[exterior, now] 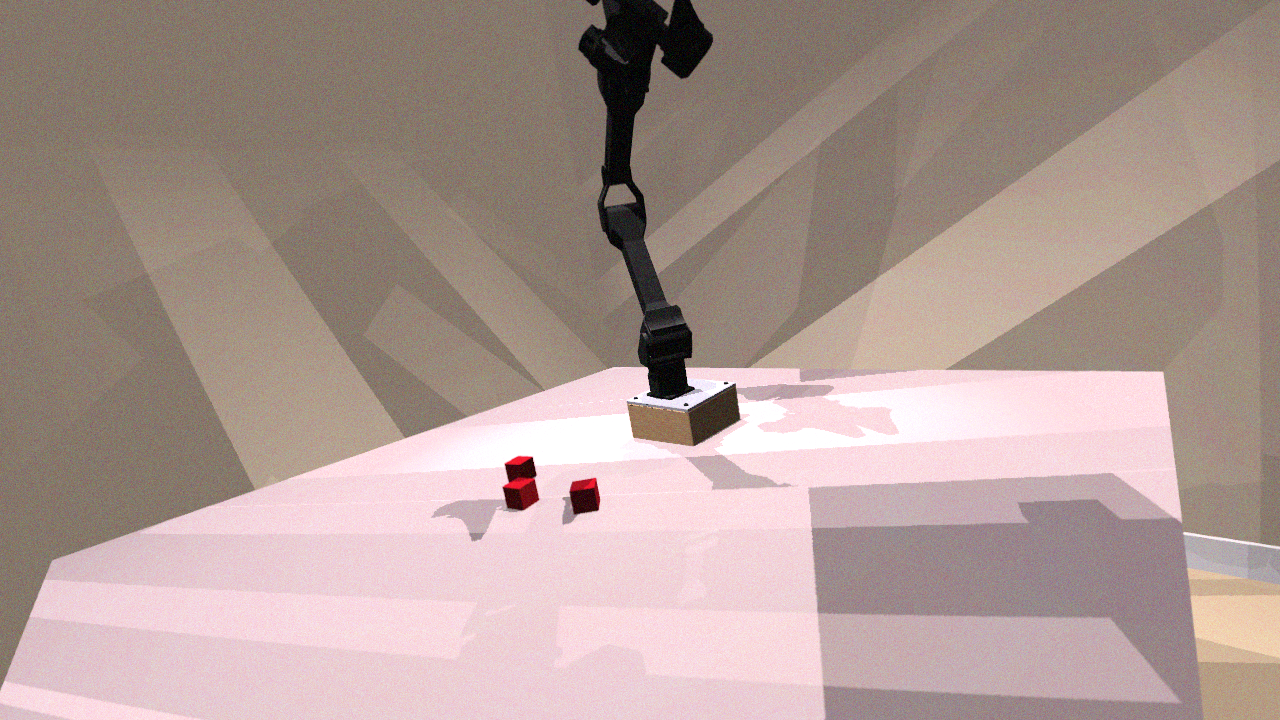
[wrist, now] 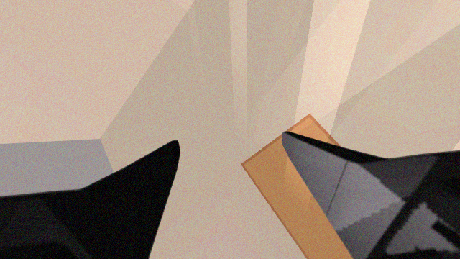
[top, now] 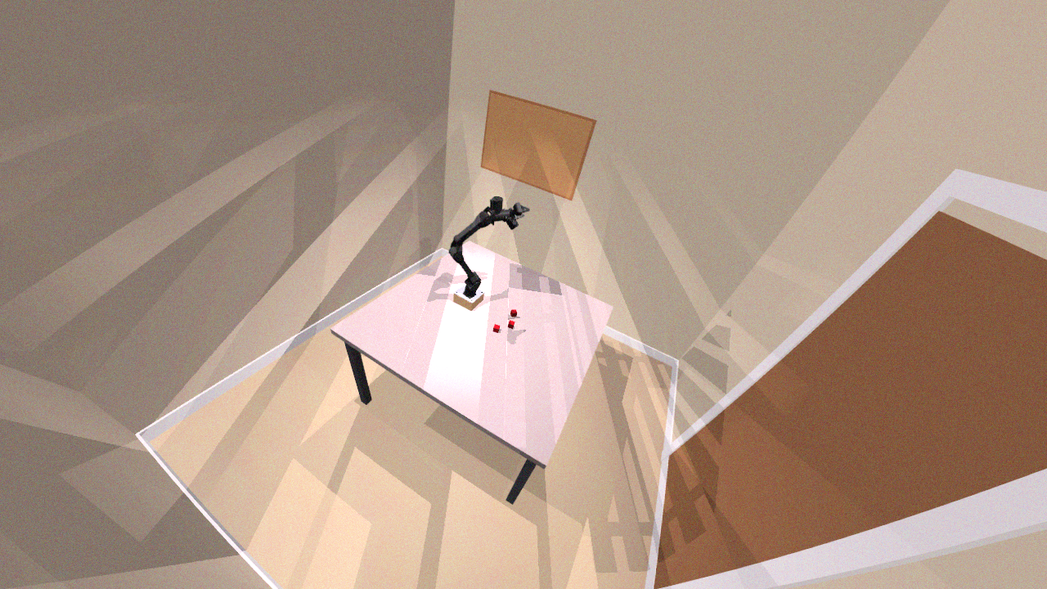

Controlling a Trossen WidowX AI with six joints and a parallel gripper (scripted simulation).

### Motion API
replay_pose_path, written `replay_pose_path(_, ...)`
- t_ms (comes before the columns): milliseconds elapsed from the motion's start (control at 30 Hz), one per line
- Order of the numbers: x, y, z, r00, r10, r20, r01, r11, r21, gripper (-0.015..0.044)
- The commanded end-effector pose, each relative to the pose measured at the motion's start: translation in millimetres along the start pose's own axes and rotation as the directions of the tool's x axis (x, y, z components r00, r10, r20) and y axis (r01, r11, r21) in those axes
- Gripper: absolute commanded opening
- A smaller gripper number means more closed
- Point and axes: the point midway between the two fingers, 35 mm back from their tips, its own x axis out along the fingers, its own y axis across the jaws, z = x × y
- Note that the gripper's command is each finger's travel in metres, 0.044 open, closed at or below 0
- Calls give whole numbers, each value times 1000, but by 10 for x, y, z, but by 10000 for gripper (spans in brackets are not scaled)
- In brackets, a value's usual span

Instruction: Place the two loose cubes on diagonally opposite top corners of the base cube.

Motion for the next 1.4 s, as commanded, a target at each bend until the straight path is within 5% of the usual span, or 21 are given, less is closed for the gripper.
replay_pose_path(0, 15, -9, 18, 1000, -2, 7, 2, 1000, -6, 374)
replay_pose_path(133, 294, -176, 403, 987, -46, 151, 64, 992, -112, 269)
replay_pose_path(367, 663, -440, 1375, 886, -133, 444, 260, 935, -240, 265)
replay_pose_path(633, 670, -646, 2590, 661, -239, 711, 520, 829, -205, 265)
replay_pose_path(1000, 20, -934, 4098, 249, -445, 860, 758, 642, 112, 265)
replay_pose_path(1367, -1086, -1349, 5020, -85, -700, 709, 770, 406, 493, 265)
